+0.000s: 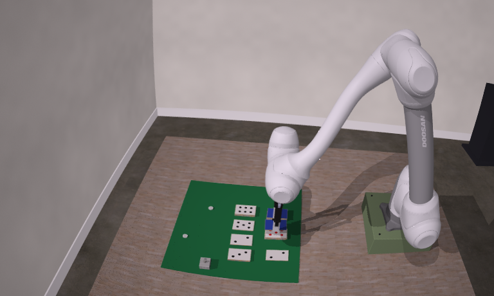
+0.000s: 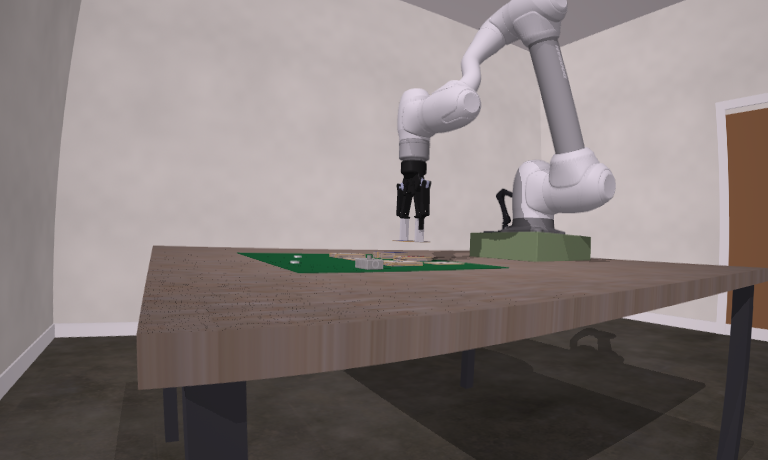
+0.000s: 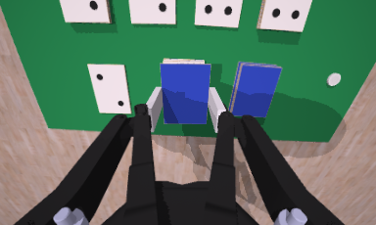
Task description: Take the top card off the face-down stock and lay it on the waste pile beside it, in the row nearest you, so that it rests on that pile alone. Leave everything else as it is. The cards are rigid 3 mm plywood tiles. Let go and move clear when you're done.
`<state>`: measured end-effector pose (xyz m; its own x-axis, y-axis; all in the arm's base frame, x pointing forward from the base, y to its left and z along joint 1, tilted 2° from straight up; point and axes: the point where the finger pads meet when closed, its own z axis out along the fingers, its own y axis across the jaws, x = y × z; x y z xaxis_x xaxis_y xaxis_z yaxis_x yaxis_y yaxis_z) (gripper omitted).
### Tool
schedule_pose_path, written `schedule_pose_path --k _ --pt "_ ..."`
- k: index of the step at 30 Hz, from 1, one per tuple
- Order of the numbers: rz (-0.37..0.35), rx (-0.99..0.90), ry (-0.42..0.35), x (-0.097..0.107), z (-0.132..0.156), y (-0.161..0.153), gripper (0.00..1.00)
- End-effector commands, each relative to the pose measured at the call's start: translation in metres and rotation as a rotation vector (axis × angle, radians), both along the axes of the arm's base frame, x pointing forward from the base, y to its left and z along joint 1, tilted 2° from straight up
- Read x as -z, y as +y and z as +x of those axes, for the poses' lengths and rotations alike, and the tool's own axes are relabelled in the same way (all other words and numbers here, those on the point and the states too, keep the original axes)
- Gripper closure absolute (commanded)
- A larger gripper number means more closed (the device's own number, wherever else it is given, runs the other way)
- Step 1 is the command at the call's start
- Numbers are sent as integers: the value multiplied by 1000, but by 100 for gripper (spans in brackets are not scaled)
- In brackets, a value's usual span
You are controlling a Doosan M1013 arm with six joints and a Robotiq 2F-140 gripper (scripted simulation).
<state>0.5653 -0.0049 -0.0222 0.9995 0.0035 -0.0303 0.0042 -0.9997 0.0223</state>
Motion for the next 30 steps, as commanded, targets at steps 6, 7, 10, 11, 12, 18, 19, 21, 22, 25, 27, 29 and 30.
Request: schedule_pose_path --k 6,7,10,11,12,18,19,21,22,25,27,29,30 --pt "4 5 3 6 -4 3 57" --pt "4 5 3 7 -4 3 57" --pt "4 5 3 12 -5 3 57" --pt "4 5 3 14 -5 4 57" --pt "4 5 3 16 -6 4 57" --pt "4 5 3 23 -7 4 57" --pt "4 5 3 24 -7 4 57" --pt "4 5 3 27 -7 5 57" --pt "4 5 3 28 -8 5 57" --pt "4 5 3 31 -8 5 57" --pt "4 5 3 33 -8 5 57" --pt "4 5 3 34 -8 5 57" --pt "4 5 3 34 -8 5 57"
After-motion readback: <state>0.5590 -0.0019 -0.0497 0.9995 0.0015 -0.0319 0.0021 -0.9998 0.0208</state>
